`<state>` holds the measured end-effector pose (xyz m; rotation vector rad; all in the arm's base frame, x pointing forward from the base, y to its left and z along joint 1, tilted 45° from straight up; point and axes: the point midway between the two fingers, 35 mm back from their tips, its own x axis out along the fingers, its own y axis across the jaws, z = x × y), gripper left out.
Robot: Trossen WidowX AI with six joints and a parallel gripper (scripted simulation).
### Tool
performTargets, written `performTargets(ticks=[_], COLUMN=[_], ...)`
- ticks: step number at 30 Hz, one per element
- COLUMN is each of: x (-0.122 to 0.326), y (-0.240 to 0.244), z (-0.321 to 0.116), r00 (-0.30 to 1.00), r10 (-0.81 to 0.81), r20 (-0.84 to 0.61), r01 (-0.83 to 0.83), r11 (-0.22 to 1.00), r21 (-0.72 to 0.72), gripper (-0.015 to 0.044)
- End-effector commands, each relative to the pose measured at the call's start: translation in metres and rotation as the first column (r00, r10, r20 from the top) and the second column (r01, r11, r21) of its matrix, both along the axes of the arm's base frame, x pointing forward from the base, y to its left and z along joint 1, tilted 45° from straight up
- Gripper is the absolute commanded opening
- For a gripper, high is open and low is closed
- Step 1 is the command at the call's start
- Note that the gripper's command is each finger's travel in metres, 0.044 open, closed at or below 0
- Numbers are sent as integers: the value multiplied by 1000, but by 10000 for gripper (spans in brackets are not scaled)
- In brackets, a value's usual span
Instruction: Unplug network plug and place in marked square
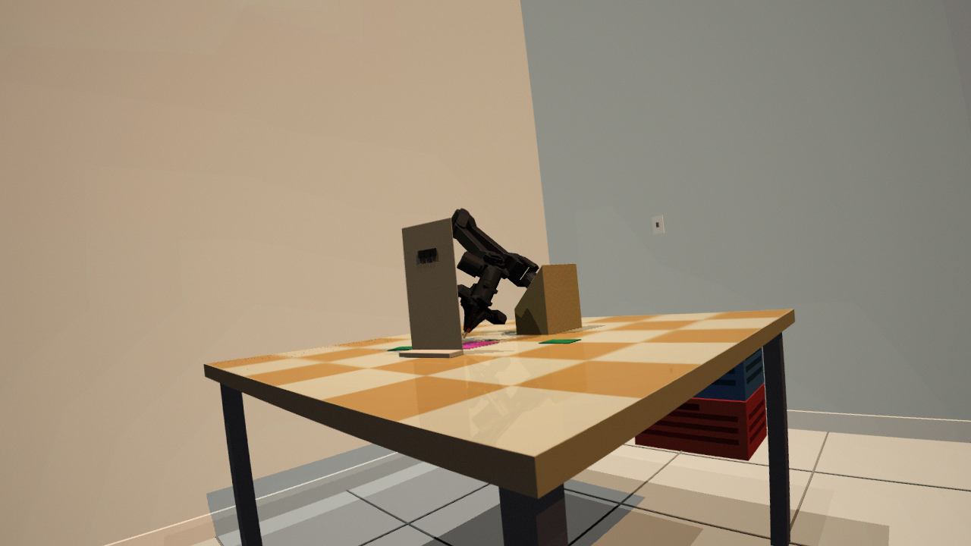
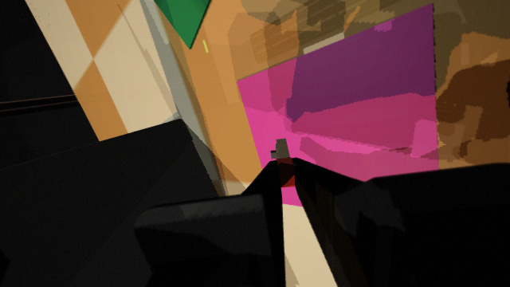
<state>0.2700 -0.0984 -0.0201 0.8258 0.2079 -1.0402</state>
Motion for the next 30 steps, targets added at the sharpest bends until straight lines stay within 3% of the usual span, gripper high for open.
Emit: performTargets(ticks=[1,30], x=[-3,-5], y=[-3,-16], z=[-4,-14], r00=[1000,1000], r10=[1,3], r20=[-11,-9], r01=[-1,-3], r11=[1000,1000], r21=[-1,-6], gripper=[0,0])
